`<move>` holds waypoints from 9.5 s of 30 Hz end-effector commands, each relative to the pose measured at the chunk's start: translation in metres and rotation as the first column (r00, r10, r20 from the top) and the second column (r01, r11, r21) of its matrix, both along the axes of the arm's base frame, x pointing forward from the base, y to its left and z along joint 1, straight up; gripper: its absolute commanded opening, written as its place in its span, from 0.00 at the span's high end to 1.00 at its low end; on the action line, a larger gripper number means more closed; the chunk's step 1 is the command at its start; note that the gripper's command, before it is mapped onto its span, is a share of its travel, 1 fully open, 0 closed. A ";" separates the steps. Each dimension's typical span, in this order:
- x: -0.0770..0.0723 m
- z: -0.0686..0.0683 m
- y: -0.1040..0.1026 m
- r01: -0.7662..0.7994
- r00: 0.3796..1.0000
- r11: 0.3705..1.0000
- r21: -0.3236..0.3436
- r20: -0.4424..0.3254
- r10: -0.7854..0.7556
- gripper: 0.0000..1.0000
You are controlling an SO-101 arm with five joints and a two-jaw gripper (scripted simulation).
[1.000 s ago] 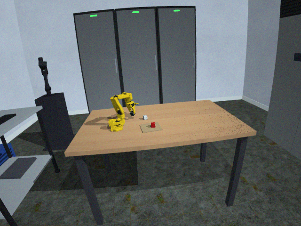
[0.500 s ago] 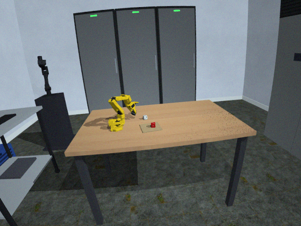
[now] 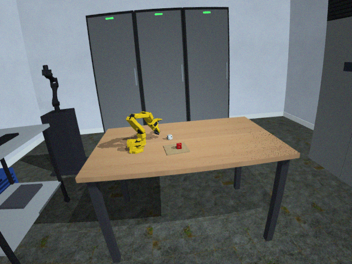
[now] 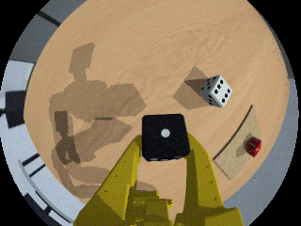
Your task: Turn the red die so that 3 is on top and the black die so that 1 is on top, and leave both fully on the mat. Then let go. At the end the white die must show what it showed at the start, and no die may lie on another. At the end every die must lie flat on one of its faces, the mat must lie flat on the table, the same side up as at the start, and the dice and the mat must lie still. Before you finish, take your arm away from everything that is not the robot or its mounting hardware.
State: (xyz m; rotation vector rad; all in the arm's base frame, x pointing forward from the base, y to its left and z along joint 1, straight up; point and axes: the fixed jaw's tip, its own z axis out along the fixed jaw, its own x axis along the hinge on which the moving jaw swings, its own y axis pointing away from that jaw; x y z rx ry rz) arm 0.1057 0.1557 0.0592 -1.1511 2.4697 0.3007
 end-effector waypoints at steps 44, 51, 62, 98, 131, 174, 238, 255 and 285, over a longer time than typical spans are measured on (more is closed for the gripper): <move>0.030 0.006 0.028 -0.060 0.945 0.920 0.388 0.318 -0.073 1.00; 0.035 0.006 0.033 -0.088 0.920 0.883 0.460 0.378 -0.105 1.00; 0.036 0.008 0.033 -0.119 0.892 0.846 0.520 0.429 -0.139 1.00; 0.037 0.004 0.027 -0.121 0.881 0.849 0.515 0.449 -0.147 1.00; 0.037 -0.004 0.027 -0.121 0.881 0.849 0.515 0.449 -0.147 1.00; 0.037 -0.020 0.027 -0.121 0.881 0.849 0.515 0.449 -0.147 1.00; 0.037 -0.035 0.027 -0.121 0.881 0.849 0.515 0.449 -0.147 1.00; 0.037 -0.035 0.027 -0.121 0.881 0.849 0.515 0.449 -0.147 0.84; 0.037 -0.035 0.027 -0.121 0.881 0.849 0.515 0.449 -0.147 0.66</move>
